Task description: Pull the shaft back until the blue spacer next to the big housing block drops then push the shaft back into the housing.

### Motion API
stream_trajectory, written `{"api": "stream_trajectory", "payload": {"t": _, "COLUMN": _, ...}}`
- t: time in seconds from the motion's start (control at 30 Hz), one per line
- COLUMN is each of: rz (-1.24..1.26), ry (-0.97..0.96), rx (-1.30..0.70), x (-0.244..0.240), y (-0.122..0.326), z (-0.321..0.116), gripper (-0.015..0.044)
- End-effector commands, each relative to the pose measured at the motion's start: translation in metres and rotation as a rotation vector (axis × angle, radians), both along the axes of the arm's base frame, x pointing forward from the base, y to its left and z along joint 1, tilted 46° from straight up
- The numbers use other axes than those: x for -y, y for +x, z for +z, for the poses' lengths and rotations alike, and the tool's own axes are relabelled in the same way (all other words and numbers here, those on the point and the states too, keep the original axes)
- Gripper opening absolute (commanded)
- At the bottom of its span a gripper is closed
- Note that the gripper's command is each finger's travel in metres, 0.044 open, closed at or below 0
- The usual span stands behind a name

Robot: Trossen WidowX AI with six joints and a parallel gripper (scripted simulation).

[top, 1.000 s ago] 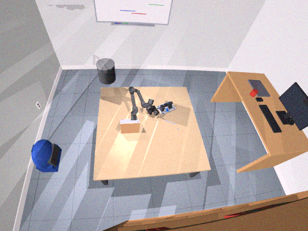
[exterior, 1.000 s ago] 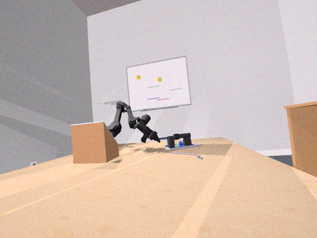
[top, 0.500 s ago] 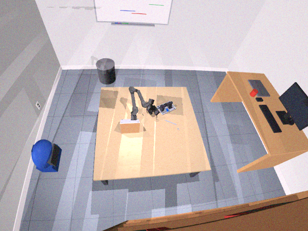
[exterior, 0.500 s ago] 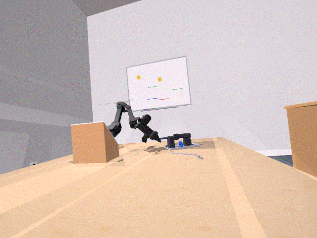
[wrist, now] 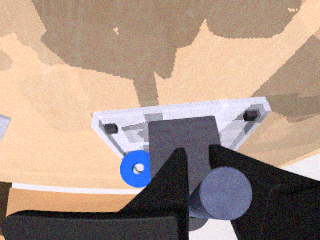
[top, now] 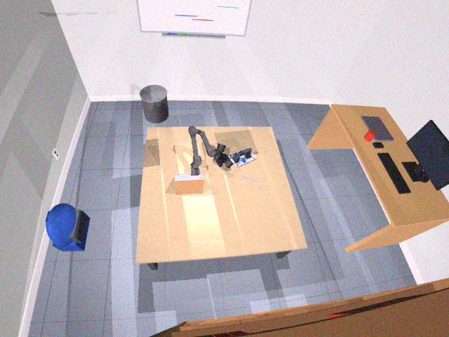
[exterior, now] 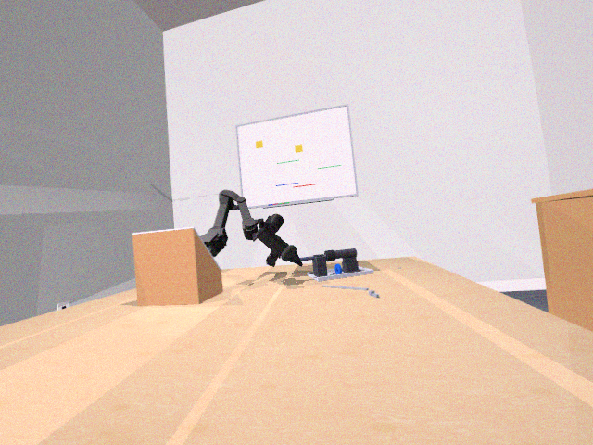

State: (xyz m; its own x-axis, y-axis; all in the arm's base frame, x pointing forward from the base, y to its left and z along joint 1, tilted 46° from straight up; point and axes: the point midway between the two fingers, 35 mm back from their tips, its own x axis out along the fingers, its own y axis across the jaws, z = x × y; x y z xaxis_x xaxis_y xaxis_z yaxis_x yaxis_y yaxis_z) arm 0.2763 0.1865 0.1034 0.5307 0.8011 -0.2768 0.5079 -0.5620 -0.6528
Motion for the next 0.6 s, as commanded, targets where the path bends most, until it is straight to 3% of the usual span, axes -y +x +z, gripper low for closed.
{"api": "stream_trajectory", "payload": {"t": 0.0, "rz": -0.002, "ry": 0.002, "rx": -0.001, "x": -0.0009, "y": 0.0025, "z": 0.0008, "gripper": 0.0}}
{"api": "stream_trajectory", "payload": {"t": 0.57, "rz": -0.002, "ry": 0.002, "rx": 0.0, "x": -0.0032, "y": 0.0071, "z": 0.0025, "gripper": 0.0}}
